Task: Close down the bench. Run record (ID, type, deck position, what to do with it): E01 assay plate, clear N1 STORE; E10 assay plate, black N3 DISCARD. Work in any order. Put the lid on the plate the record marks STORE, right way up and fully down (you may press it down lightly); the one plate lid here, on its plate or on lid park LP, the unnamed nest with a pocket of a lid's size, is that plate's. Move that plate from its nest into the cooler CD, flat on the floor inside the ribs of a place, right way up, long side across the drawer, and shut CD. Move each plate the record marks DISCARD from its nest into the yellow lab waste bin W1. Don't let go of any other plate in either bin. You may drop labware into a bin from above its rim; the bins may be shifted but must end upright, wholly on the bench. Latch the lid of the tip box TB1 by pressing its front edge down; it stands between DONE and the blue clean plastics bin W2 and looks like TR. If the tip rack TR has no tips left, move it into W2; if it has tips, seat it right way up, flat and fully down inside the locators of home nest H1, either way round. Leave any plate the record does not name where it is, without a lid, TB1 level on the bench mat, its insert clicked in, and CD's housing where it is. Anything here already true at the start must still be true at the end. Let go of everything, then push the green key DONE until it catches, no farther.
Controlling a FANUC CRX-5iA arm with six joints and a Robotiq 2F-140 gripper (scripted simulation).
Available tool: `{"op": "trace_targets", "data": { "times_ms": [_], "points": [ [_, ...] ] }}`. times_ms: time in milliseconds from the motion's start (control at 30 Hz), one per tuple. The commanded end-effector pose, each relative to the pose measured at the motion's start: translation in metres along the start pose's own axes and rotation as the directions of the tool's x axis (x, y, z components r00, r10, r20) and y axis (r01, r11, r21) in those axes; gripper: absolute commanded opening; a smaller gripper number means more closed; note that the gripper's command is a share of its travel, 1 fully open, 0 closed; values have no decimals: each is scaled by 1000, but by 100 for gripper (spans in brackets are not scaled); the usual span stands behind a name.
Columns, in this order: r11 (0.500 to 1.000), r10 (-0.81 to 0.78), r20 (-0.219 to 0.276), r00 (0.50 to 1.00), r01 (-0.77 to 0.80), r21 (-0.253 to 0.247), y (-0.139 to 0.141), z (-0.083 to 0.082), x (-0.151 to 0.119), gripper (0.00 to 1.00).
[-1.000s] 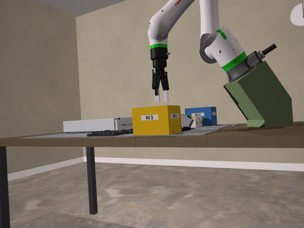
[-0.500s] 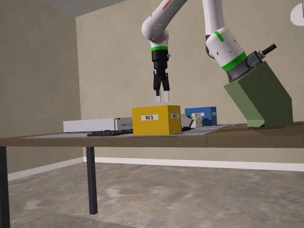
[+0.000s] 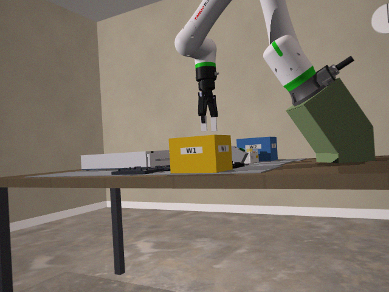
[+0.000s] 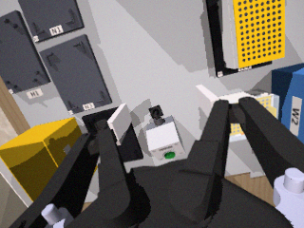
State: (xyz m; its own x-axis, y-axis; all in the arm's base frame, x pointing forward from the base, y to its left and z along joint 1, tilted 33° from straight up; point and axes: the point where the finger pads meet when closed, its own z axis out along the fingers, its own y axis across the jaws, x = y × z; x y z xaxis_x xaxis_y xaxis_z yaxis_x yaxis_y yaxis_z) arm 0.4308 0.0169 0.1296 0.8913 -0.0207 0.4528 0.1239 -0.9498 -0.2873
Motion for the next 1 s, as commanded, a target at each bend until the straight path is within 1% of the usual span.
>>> {"op": "trace_targets", "data": {
  "times_ms": [0,67,567,633,967],
  "points": [
    [1000,-2,5,1000,2,12,19,0,7,66],
    [1000,-2,5,1000,2,12,19,0,7,66],
    [1000,-2,5,1000,2,12,76,-2,27,66],
    [1000,-2,5,1000,2,12,76,-2,27,66],
    [1000,-2,5,1000,2,12,113,-3,41,66]
  ]
}}
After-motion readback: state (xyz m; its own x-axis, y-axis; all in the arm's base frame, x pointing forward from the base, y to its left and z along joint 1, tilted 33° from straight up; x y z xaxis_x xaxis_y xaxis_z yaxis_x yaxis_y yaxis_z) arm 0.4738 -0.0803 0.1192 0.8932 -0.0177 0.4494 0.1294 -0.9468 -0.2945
